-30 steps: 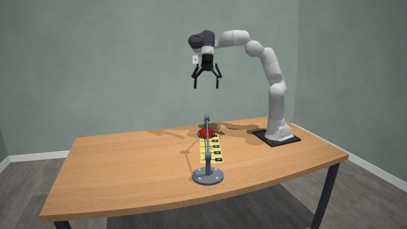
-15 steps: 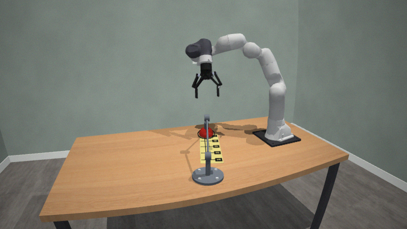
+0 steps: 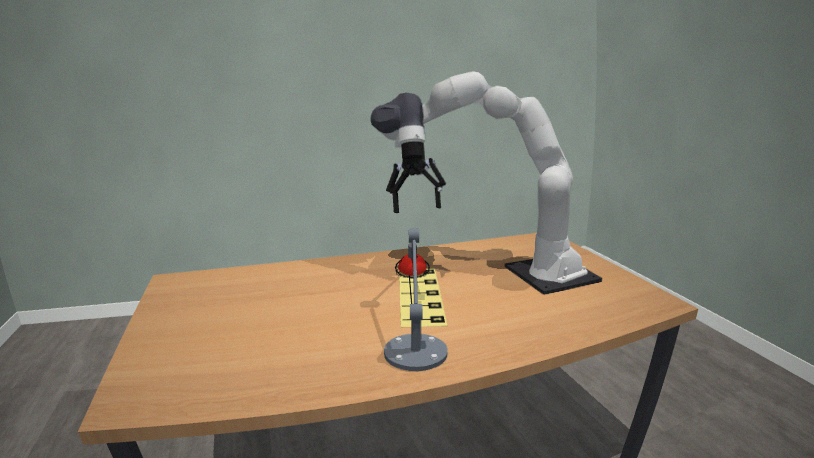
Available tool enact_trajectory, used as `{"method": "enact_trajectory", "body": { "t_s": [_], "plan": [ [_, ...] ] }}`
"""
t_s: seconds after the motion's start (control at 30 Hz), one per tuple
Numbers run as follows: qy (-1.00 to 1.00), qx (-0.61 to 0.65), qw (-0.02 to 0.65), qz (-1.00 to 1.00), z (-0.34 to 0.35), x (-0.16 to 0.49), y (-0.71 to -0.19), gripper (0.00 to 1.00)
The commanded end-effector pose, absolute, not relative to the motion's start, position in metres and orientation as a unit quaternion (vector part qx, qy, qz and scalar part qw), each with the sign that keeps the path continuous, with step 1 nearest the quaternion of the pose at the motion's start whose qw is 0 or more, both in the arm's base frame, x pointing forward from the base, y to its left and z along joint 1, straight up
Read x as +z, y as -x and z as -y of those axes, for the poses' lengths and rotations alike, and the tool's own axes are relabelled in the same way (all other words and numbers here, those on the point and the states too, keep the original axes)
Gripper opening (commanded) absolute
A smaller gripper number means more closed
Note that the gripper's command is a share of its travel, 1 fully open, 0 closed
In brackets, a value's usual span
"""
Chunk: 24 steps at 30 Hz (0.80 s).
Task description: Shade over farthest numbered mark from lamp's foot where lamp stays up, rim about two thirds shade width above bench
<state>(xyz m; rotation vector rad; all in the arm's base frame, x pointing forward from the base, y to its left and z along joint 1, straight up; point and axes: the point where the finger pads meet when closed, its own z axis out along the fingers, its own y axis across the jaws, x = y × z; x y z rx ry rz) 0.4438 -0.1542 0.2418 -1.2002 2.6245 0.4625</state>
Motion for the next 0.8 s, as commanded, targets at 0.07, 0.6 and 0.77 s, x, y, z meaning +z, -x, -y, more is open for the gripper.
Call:
{"method": "enact_trajectory", "body": {
  "t_s": [0.07,0.6,0.77],
  "plan": [
    [0.494,0.140,0.120,-0.849,0.1577,0.2235,-0.4436,1.00],
    [0.492,0.132,0.126,-0.851,0.1595,0.2233,-0.4484,1.00],
    [0.492,0.129,0.127,-0.852,0.1605,0.2217,-0.4501,1.00]
  ]
}}
